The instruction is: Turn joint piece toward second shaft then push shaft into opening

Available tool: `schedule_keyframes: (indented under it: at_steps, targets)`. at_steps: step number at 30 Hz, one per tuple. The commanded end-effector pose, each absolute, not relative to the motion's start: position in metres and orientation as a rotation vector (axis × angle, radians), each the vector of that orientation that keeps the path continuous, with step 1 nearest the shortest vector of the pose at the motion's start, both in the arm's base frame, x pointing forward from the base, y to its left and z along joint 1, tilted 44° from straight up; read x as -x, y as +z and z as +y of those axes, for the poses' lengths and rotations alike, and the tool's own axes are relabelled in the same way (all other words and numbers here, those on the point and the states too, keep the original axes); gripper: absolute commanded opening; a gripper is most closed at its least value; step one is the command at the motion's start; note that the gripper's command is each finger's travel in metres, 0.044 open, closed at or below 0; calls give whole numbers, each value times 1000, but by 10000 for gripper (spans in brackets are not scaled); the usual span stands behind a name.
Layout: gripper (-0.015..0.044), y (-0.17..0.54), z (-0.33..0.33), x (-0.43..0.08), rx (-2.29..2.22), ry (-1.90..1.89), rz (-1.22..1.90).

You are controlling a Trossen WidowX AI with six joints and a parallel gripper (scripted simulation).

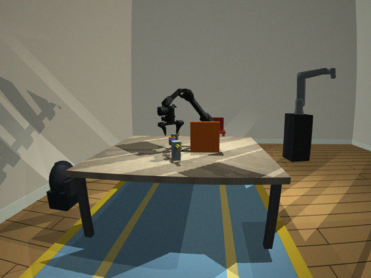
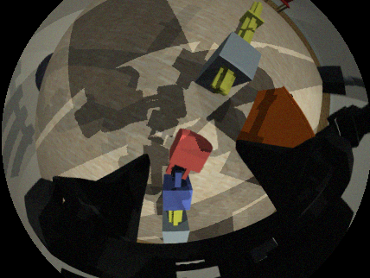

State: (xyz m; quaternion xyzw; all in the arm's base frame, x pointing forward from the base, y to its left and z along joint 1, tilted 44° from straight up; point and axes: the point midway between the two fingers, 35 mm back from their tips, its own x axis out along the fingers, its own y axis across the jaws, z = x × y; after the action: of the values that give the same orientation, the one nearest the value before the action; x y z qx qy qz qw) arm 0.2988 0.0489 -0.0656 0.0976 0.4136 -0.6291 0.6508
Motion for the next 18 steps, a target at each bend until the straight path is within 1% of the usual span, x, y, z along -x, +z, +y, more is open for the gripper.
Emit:
schedule_keyframes:
  at_steps: [1, 18]
  targets:
    - [440, -56, 57, -302, -152, -1360, 1026]
    - [440, -16, 91, -305, 234, -975, 1394]
